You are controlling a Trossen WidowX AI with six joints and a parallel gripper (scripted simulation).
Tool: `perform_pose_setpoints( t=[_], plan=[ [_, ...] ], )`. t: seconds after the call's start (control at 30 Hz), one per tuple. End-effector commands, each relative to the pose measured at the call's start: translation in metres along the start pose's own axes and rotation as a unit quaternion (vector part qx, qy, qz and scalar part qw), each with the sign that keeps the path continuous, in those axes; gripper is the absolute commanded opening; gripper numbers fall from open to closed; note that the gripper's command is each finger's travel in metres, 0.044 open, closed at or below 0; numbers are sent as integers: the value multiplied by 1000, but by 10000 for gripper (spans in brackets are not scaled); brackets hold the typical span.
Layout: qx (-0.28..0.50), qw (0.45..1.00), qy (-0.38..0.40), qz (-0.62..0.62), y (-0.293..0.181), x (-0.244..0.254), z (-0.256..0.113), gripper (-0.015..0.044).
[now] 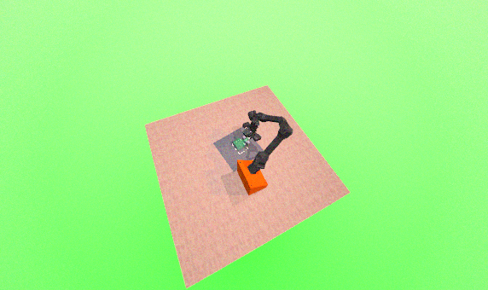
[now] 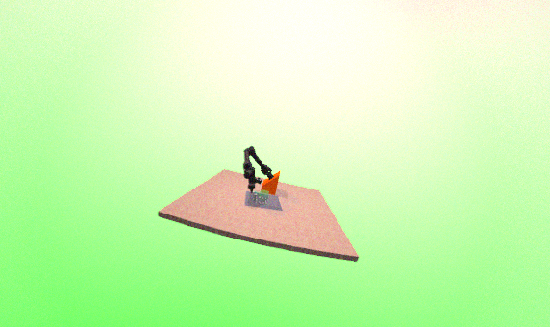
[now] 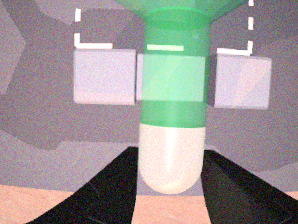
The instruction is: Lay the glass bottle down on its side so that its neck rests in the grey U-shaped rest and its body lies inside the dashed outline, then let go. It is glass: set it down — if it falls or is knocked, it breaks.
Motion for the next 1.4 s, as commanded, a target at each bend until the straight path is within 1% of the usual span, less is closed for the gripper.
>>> perform_pose_setpoints(
  t=[0.0,1.37],
  plan=[
    [0,1000,-1,-1,1,-1,1,102],
    [11,1000,6,3,1,-2,8,102]
  ],
)
Point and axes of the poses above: the point midway between the two fingers, 35 mm back from their tips, its own z axis out along the fingers, its own x axis across the jaws, y = z × x, the point moved 2 cm from there along -z, back along the fingers, and after that the axes turned 8 degrees about -z, right-handed, at the moved point
